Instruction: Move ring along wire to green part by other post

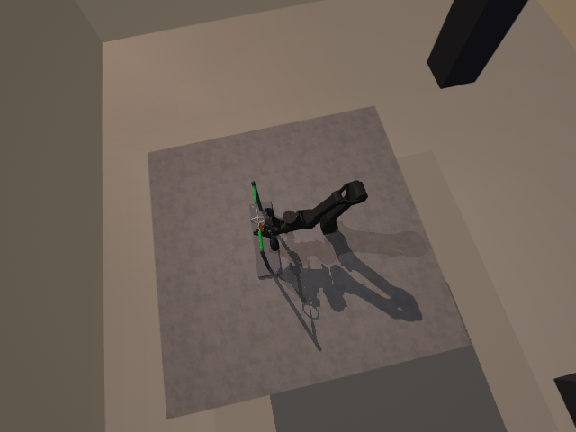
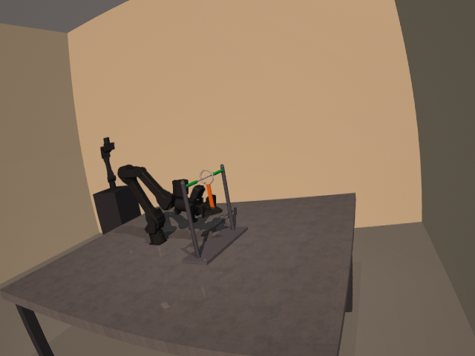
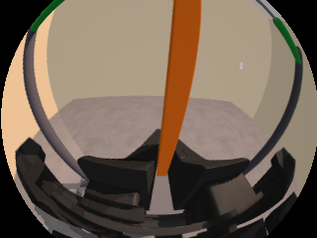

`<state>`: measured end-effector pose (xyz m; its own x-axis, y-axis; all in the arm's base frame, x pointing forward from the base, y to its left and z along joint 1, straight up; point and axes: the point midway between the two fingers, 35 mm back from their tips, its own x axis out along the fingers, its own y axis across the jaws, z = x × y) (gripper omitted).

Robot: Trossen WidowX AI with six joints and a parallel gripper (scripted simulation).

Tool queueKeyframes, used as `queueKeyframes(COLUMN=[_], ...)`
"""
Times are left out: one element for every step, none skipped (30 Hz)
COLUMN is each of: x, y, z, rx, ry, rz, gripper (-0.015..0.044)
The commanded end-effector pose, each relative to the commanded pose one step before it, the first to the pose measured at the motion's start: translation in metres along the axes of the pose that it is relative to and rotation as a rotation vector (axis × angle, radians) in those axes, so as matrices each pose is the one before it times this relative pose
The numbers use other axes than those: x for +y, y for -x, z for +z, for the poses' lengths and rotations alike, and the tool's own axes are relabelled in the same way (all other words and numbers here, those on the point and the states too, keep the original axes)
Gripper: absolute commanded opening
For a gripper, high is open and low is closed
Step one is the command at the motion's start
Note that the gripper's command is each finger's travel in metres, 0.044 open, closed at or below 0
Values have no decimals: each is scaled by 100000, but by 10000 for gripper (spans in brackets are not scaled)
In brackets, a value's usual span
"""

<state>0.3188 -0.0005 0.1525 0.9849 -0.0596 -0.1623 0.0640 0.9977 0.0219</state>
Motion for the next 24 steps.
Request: queueKeyframes(x=[416,92,90,86,86,86,86,87,87,87,87,87,88,90,91,90,90,92,95,95,95,95,96,98], y=[-35,-2,-1,-1,-1,-1,-1,-1,-1,-1,-1,-2,-2,-2,-2,-2,-2,-2,-2,-2,-2,-2,-2,-3], z=[-52,-1,-1,-2,-2,-2,-1,-1,-1,-1,-1,-1,-1,-1,0,0,0,0,0,0,0,0,0,0], rx=[351,9,9,9,9,9,9,9,9,9,9,9,9,9,9,9,9,8,8,8,8,8,8,8], ry=[-207,72,108,118,122,124,125,125,125,125,125,123,102,96,93,92,90,65,57,54,53,51,32,26], rz=[-201,67,90,95,97,98,99,99,99,99,99,99,86,83,82,82,81,66,62,61,61,60,49,46], gripper=[-150,-150,-150,-150,-150,-150,-150,-150,-150,-150,-150,-150,-150,-150,-150,-150,-150,-150,-150,-150,-150,-150,-150,-150])
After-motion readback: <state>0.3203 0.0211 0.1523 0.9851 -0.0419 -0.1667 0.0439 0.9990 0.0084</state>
